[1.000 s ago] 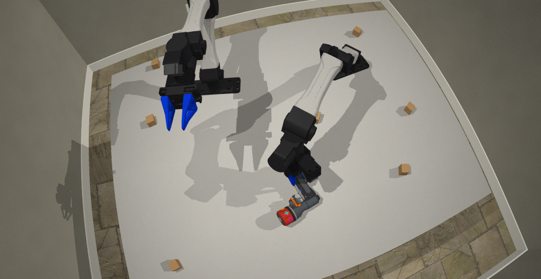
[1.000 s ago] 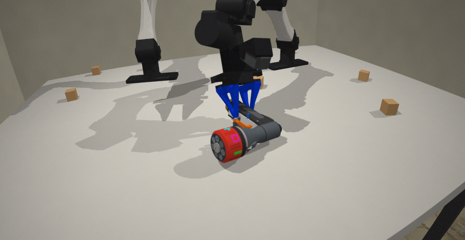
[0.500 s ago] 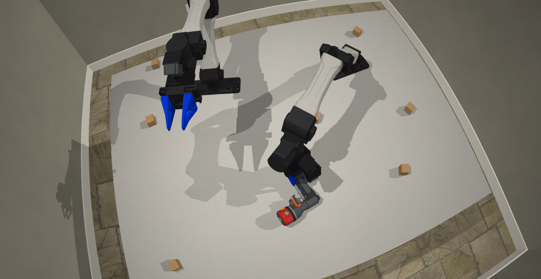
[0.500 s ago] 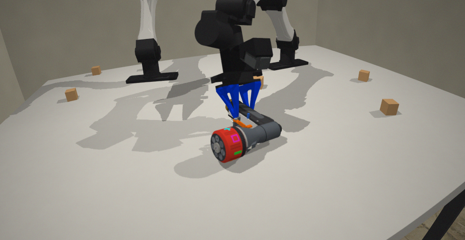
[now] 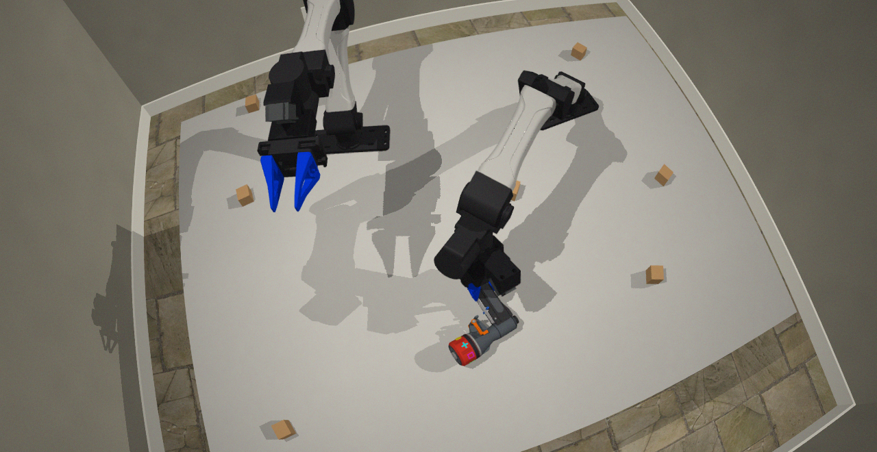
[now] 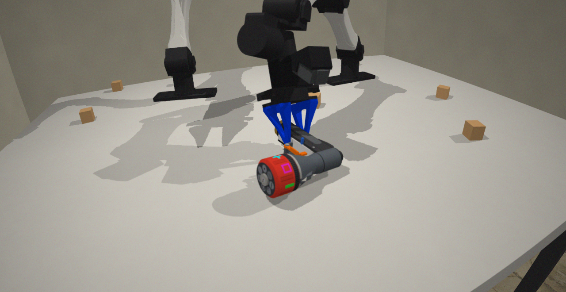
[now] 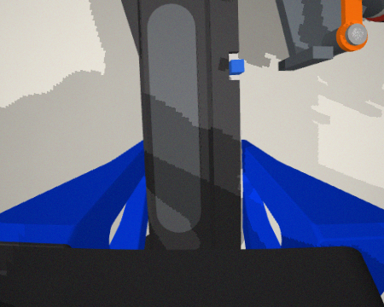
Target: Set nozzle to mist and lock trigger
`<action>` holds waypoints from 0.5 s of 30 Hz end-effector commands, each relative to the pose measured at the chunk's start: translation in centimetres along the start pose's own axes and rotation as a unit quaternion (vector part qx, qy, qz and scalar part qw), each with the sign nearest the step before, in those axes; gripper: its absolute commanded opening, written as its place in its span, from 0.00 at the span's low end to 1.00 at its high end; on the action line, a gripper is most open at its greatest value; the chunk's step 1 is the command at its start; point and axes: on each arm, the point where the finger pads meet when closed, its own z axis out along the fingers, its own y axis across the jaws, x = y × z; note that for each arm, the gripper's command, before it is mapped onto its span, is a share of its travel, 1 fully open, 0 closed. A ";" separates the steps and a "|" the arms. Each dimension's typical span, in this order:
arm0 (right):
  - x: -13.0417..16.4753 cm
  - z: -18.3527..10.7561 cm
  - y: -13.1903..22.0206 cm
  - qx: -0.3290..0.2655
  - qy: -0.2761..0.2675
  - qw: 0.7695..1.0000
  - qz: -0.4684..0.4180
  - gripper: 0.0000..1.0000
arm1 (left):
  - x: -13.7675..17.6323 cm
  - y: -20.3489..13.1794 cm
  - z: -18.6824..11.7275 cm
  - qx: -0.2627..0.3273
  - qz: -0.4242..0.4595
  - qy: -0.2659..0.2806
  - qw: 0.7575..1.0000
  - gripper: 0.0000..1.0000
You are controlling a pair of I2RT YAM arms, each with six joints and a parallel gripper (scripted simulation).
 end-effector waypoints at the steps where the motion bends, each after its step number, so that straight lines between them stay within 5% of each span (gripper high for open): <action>1: -0.9 -0.4 -0.1 0.001 -0.015 1.000 -0.003 0.37 | -2.2 -1.2 -2.9 0.026 -0.012 -0.021 0.999 0.36; 15: -0.9 -0.4 -0.1 0.001 -0.015 1.000 -0.003 0.37 | -0.9 -1.0 -2.8 0.042 0.007 -0.035 0.998 0.36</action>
